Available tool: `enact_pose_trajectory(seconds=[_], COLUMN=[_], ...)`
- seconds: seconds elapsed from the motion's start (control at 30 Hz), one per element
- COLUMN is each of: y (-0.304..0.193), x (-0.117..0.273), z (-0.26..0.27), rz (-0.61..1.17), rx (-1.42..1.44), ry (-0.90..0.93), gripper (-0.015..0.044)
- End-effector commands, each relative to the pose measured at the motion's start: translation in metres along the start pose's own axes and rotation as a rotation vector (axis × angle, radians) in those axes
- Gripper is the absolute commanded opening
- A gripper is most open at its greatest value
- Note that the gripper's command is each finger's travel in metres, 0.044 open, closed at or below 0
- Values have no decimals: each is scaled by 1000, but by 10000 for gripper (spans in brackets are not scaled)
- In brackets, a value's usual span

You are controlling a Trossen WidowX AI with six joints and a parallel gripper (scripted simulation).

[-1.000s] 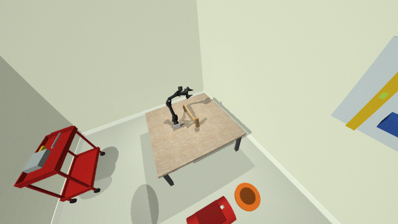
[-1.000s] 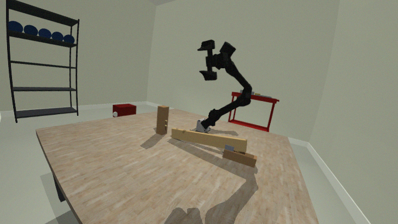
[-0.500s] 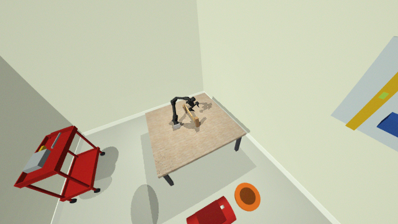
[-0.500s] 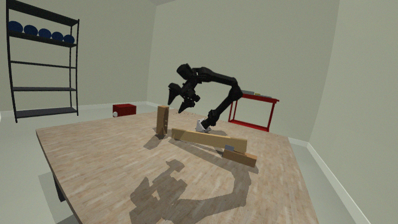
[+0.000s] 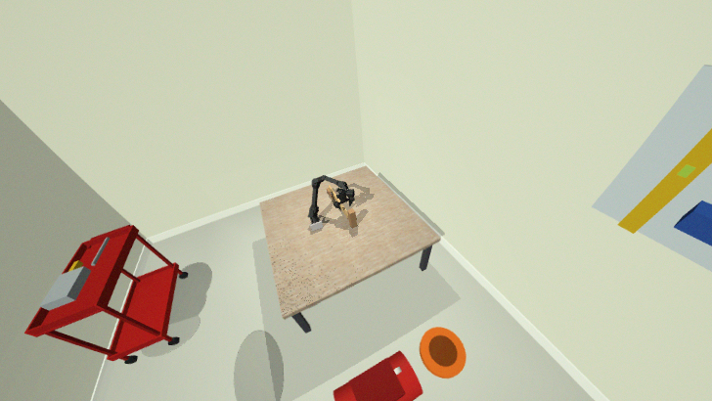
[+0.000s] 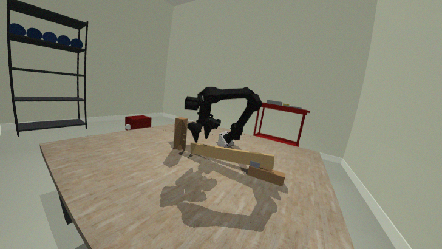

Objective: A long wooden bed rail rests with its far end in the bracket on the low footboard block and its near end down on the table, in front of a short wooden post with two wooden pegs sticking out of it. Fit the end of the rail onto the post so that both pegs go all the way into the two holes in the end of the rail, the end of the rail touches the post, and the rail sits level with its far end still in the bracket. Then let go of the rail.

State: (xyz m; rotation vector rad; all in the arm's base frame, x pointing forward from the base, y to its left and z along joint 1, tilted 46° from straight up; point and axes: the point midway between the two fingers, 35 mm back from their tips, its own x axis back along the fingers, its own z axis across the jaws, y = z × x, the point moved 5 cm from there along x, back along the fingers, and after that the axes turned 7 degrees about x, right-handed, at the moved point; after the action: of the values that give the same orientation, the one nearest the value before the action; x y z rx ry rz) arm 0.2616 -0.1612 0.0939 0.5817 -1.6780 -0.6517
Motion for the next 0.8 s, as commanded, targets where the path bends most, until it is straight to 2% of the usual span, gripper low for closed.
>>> enact_pose_trajectory(seconds=[0.0,0.77], y=[-1,-2], x=[-5,-42], z=[2,1], rz=[-3,-3], rx=[3,3], ry=[10,9], gripper=[440,440])
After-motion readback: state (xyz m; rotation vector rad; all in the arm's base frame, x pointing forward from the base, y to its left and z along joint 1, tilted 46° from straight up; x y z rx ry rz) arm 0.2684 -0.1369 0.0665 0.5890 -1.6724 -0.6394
